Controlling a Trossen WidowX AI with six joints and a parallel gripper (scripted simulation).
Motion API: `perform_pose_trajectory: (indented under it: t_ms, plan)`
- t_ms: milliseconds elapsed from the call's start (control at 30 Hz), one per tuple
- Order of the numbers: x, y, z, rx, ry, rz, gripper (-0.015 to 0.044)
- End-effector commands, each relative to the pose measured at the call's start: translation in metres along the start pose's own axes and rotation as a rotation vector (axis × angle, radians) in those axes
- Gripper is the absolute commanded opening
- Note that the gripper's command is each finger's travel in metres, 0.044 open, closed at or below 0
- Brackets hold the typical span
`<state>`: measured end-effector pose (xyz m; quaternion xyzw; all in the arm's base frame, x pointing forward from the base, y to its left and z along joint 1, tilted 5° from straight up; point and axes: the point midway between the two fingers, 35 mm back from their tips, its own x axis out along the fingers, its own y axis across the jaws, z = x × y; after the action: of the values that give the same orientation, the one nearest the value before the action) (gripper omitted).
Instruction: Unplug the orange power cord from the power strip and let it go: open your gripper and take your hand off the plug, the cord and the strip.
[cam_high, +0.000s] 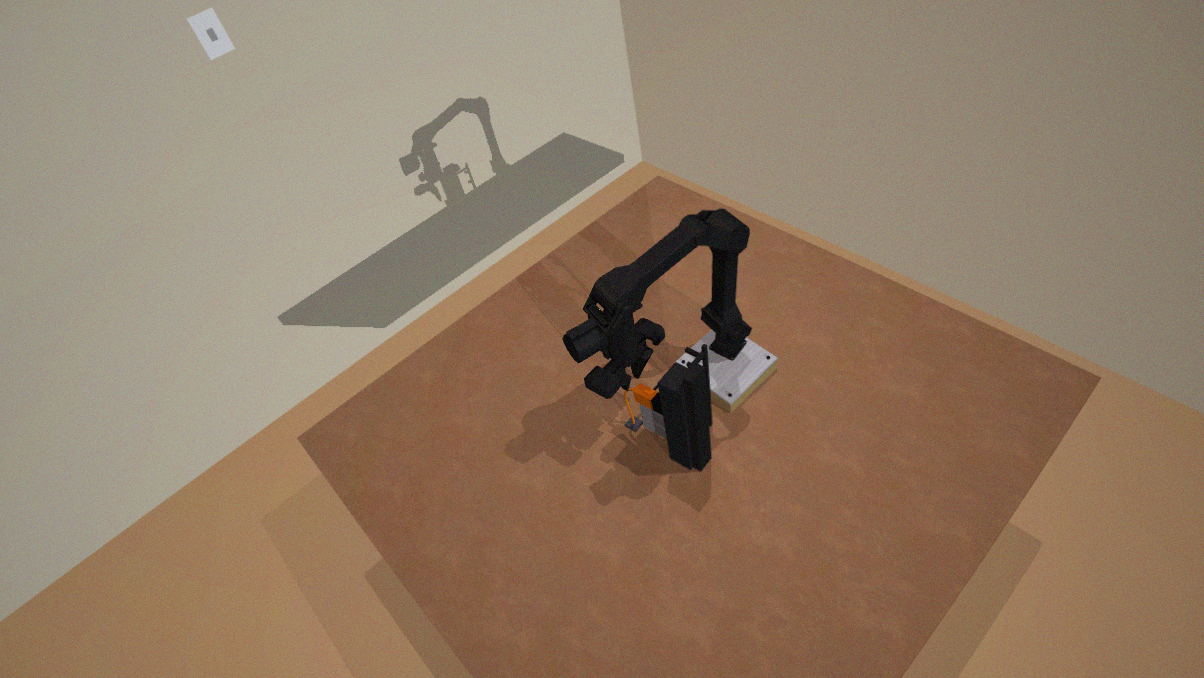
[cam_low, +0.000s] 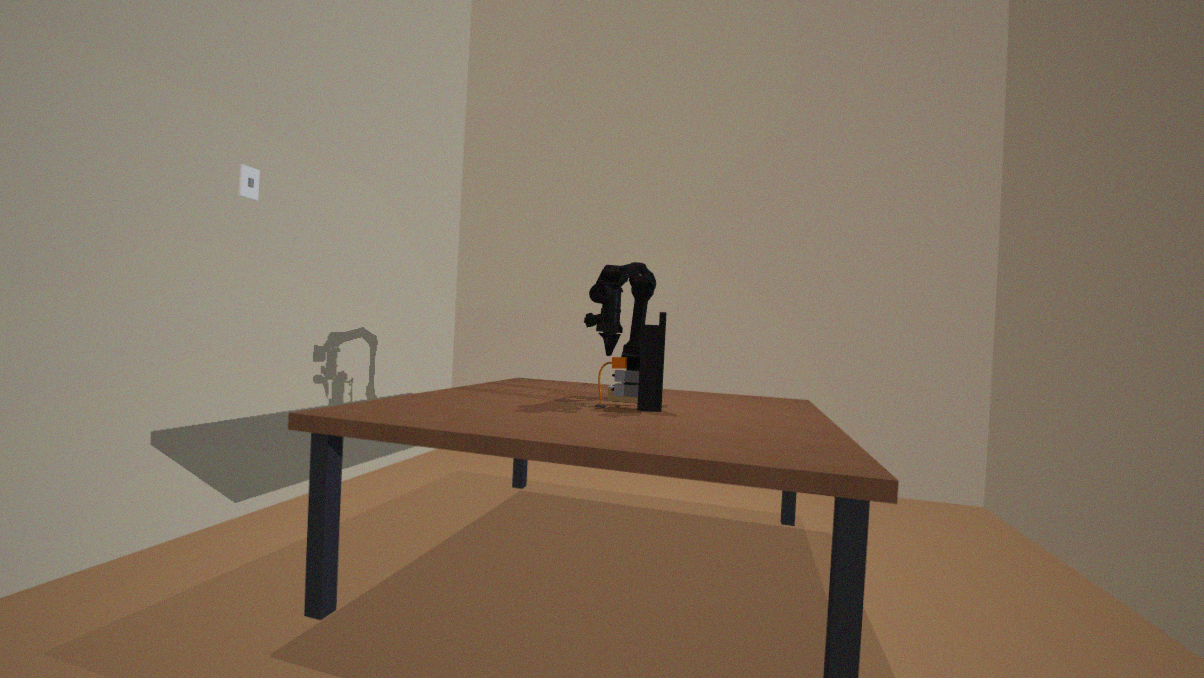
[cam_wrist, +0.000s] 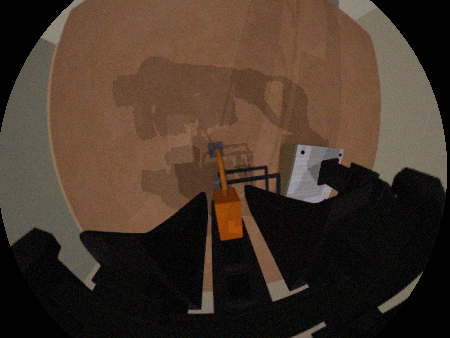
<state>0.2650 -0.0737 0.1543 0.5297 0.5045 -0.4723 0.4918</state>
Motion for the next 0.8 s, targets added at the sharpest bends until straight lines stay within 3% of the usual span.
perform_pose_trajectory:
  t_ms: [0, 767]
  plan:
    - [0.000, 0.000, -0.007, 0.004, 0.004, -0.001, 0.0160]
    - [0.009, 0.000, -0.028, 0.004, 0.007, 0.000, 0.0160]
